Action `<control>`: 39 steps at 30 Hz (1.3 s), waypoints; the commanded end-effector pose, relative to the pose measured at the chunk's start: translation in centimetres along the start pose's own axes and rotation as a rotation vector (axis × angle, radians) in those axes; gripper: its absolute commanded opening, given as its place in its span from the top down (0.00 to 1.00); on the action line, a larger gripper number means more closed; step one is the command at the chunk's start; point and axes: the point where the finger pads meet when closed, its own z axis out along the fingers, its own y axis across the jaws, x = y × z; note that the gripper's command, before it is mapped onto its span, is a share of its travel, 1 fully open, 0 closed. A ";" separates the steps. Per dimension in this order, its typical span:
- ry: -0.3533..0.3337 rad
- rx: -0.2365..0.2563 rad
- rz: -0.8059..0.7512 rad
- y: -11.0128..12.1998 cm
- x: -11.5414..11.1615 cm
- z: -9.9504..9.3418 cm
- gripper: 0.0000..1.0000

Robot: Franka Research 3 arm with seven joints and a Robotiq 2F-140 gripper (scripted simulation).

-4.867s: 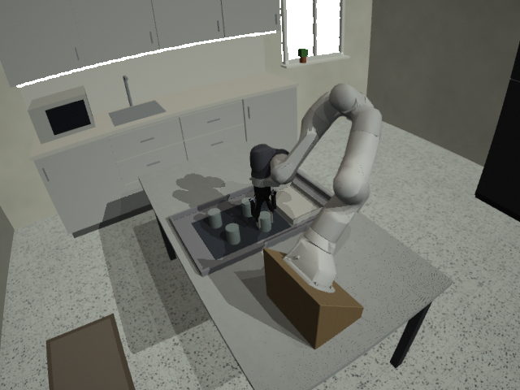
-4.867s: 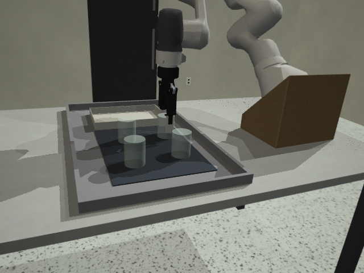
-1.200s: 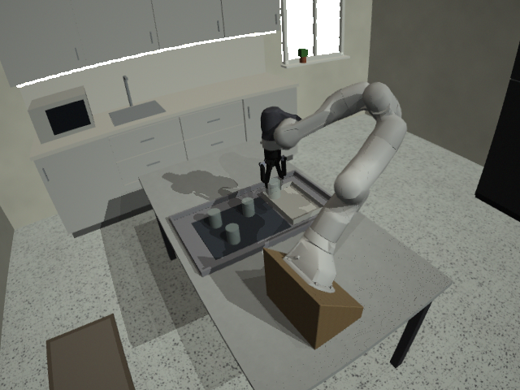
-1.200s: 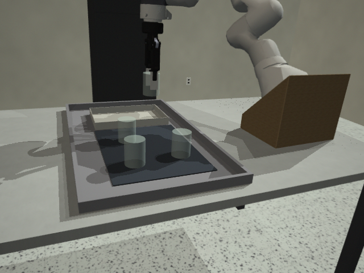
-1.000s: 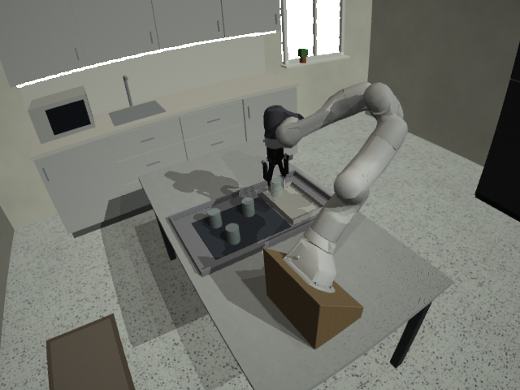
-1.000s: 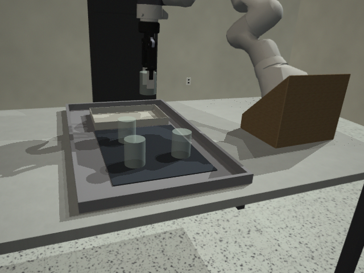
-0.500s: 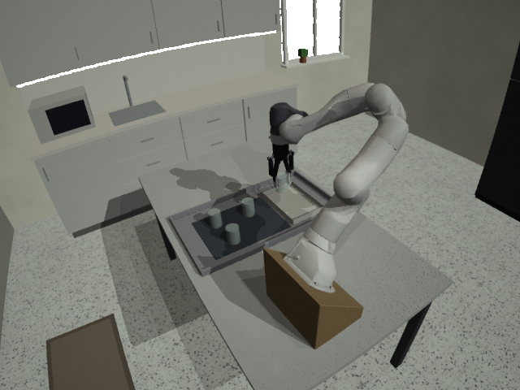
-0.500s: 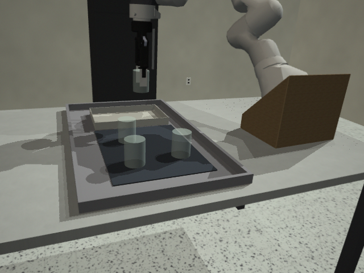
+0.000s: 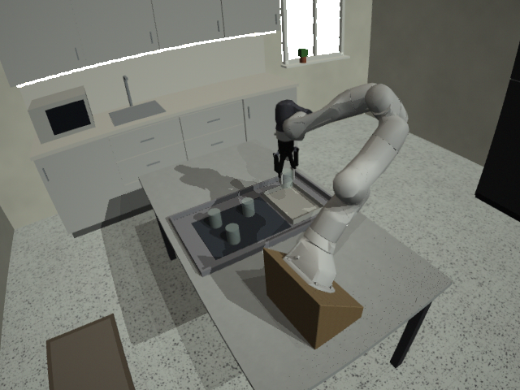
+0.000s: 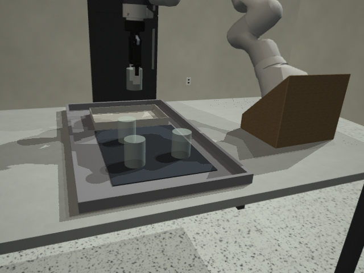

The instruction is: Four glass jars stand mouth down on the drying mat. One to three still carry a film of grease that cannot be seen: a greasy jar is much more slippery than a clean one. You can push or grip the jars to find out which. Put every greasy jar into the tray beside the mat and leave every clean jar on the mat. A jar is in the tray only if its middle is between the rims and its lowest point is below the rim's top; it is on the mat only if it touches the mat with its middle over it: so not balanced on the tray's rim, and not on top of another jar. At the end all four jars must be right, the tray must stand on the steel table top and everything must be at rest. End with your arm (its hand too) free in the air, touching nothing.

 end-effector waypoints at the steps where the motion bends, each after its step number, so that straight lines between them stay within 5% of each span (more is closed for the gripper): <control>1: 0.002 0.001 -0.041 -1.3 -0.5 0.0 1.00; 20: 0.002 0.001 -0.041 -4.6 -2.0 0.0 1.00; 39: 0.002 0.001 -0.041 -4.6 -2.0 4.4 1.00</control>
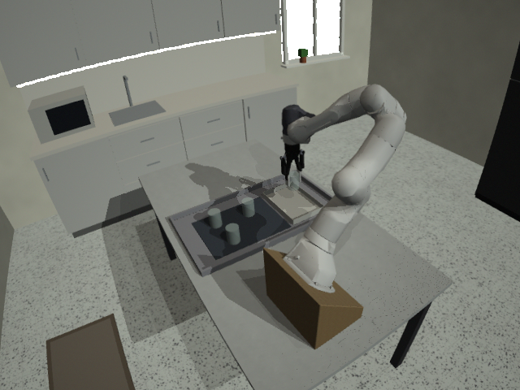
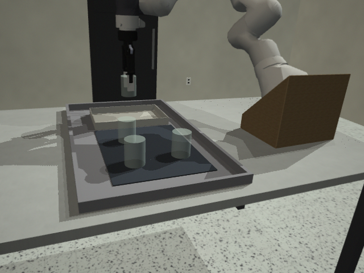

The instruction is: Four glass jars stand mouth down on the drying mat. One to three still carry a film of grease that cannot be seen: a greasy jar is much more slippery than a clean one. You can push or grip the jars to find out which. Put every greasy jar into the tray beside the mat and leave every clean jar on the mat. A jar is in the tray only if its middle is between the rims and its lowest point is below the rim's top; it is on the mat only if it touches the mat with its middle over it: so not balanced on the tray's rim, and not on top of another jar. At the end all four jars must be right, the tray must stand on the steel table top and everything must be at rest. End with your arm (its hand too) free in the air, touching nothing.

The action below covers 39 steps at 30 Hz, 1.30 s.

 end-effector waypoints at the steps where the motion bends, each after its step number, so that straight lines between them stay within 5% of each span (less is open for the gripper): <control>1: -0.016 -0.004 -0.006 0.2 -0.5 0.8 1.00; 30: -0.016 -0.004 -0.006 0.2 -0.6 7.3 1.00; 39: -0.016 -0.004 -0.006 0.2 -0.6 7.3 1.00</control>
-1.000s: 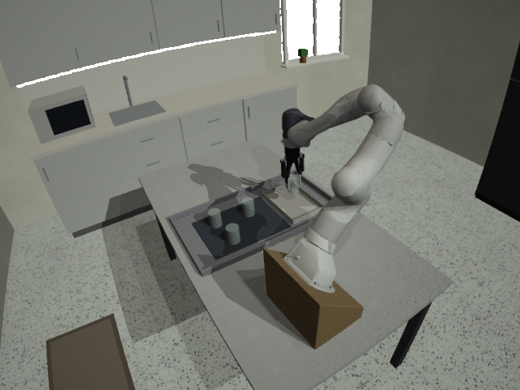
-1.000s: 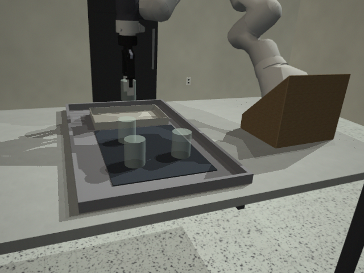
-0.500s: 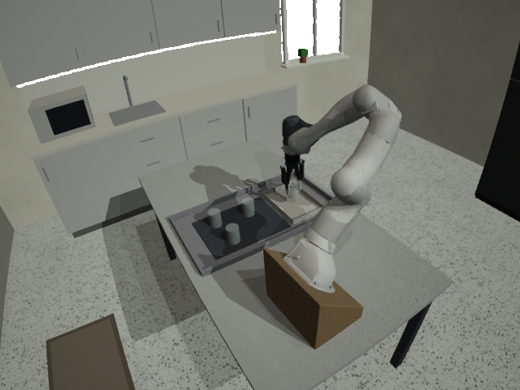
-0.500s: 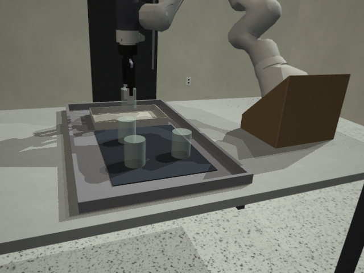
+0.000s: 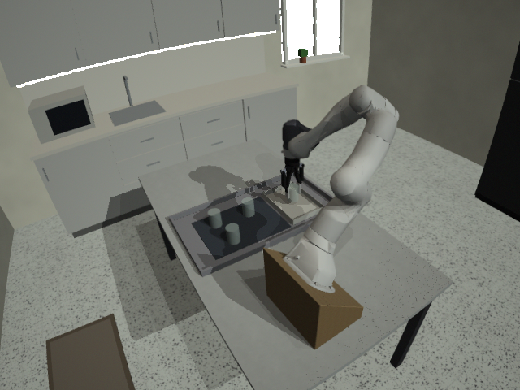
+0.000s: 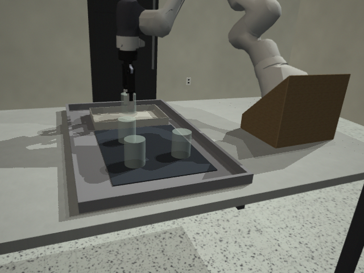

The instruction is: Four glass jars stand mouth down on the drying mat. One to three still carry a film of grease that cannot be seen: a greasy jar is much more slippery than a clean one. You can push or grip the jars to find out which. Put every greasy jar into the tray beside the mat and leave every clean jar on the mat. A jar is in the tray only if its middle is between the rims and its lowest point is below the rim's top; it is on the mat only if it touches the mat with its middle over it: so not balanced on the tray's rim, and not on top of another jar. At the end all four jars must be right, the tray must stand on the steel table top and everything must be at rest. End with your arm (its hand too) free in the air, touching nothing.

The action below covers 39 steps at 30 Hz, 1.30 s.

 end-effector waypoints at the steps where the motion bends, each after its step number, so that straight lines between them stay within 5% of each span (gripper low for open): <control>1: -0.010 -0.001 0.007 0.0 -0.4 -0.1 1.00; 34: -0.010 -0.001 0.007 0.0 -0.4 2.4 1.00; 35: -0.010 -0.001 0.007 0.0 -0.4 2.4 0.00; 39: -0.010 -0.001 0.007 0.0 -0.4 2.4 0.00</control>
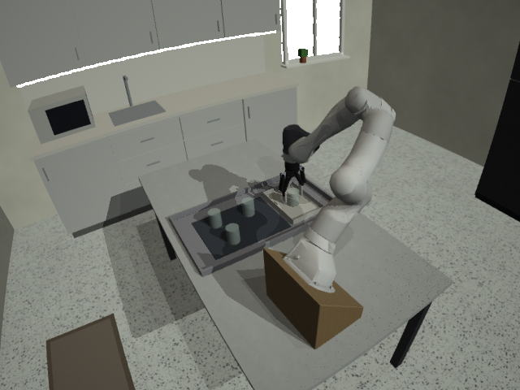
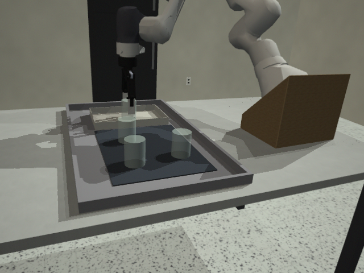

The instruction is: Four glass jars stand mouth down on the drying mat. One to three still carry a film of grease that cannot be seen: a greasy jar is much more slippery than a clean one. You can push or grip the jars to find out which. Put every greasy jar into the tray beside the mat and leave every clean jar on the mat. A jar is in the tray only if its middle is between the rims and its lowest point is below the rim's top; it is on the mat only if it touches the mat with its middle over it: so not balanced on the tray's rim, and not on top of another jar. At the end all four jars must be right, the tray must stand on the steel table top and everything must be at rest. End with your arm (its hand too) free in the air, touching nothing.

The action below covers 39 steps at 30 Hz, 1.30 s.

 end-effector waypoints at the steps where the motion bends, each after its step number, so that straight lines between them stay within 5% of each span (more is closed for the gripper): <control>1: -0.005 0.001 0.005 -0.1 -0.2 0.0 0.00; 15: -0.005 0.001 0.005 -0.1 -0.2 0.0 0.00; 39: -0.005 0.001 0.005 -0.1 -0.2 -8.6 0.00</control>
